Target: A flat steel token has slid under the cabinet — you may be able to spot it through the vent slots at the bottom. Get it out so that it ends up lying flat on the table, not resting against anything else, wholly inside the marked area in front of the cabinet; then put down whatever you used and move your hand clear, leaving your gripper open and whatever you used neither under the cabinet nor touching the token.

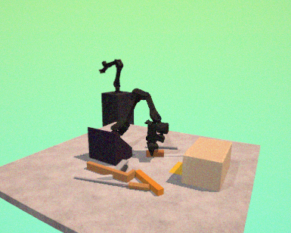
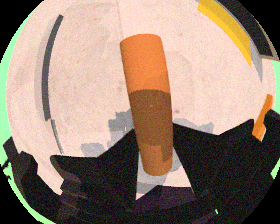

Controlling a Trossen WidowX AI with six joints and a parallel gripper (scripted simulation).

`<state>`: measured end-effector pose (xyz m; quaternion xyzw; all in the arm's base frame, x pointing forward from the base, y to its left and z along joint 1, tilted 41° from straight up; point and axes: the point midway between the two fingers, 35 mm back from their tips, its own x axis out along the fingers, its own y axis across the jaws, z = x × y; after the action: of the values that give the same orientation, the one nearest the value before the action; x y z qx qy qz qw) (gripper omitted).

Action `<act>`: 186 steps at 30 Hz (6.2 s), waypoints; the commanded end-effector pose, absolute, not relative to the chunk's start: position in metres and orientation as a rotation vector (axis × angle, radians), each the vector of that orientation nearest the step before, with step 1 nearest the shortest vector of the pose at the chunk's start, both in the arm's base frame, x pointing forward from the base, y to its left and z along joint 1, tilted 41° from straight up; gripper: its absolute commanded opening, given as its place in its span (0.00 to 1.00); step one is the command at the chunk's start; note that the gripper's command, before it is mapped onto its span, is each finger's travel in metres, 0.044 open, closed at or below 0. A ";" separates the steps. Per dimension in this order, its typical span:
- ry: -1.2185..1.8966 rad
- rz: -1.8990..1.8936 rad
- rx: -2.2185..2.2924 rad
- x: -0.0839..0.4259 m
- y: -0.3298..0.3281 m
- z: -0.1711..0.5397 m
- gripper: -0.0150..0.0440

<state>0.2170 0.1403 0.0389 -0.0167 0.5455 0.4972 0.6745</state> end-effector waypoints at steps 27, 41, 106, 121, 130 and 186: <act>1.218 1.124 -0.041 0.202 0.165 0.063 0.25; 1.217 1.125 -0.039 0.197 0.171 0.070 0.25; 1.390 0.911 0.215 0.186 0.188 0.086 0.25; 1.446 0.829 0.306 0.186 0.188 0.086 0.25; 1.477 0.779 0.360 0.186 0.188 0.086 0.25; 1.533 0.685 0.461 0.184 0.190 0.083 0.48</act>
<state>0.1844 0.1896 0.0829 0.2028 0.6734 0.3004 0.6443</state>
